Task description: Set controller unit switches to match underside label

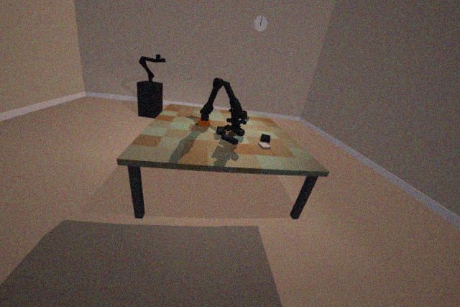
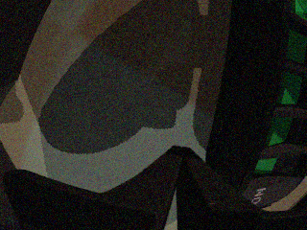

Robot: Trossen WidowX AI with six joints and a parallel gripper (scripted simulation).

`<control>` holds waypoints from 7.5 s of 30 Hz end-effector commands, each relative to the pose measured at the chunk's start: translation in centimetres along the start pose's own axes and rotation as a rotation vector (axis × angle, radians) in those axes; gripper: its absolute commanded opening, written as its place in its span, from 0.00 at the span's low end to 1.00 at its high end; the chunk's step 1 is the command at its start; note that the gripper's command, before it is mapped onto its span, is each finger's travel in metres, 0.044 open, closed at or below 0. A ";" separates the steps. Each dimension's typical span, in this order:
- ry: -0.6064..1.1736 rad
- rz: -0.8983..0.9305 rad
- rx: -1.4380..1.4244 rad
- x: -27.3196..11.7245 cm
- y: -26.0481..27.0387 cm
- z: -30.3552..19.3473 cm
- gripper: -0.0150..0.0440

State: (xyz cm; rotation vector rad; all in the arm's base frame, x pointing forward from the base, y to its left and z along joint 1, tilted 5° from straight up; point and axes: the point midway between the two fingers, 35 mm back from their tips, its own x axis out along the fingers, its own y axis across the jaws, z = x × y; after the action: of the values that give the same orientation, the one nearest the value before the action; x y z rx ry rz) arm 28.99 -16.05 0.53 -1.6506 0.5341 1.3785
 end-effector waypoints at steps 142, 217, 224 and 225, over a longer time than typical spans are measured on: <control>-0.033 0.284 -0.081 -3.1 -9.1 6.4 0.25; -0.029 0.284 -0.093 -3.9 -9.8 0.6 0.25; -0.031 0.285 -0.093 -4.3 -9.3 2.7 0.25; -0.031 0.285 -0.093 -4.5 -9.1 3.5 0.25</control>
State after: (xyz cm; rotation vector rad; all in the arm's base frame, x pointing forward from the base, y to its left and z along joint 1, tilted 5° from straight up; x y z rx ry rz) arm 34.33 -10.65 7.82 -1.6722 0.7160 1.6484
